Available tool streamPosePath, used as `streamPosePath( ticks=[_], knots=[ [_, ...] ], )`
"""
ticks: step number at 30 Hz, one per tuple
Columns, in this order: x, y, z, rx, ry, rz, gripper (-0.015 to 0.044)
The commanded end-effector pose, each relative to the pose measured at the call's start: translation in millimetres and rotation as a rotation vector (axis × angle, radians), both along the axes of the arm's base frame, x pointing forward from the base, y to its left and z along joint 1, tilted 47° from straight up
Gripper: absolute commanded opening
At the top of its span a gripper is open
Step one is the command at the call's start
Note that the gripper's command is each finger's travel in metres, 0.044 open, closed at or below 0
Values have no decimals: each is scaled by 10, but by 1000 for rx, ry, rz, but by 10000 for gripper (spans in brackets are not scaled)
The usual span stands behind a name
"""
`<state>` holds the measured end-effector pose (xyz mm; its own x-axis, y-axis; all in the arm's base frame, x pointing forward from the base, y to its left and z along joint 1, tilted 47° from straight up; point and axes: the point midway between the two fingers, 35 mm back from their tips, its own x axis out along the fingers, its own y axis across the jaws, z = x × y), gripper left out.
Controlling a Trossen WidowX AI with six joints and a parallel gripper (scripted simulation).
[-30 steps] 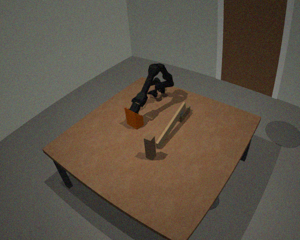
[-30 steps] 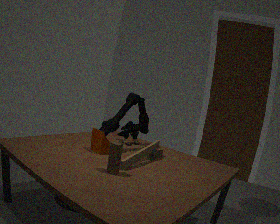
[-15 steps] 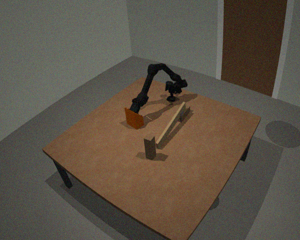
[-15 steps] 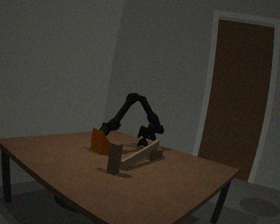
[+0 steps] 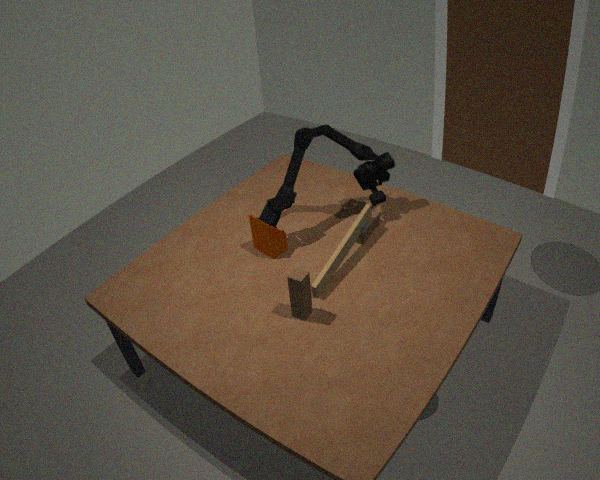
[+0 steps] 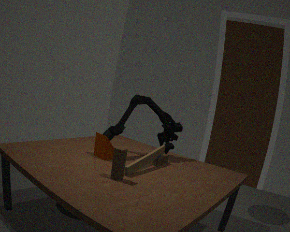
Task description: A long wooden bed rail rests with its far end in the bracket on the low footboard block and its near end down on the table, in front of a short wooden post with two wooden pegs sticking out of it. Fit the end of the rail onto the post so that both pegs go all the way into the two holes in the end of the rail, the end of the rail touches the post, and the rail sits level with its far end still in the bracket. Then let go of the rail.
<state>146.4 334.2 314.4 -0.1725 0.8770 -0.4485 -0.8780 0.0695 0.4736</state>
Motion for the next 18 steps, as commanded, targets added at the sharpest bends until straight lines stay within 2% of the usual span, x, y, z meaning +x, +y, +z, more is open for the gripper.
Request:
streamPosePath(
  ticks=[1, 4, 12, 18],
  knots=[
    [400, -280, 129, 13, -38, -155, 440],
    [659, -451, 170, 32, -64, -240, 440],
    [1471, -1017, -491, -137, -198, -352, 440],
    [1773, -1352, -832, -225, -190, -428, 440]
  ],
)
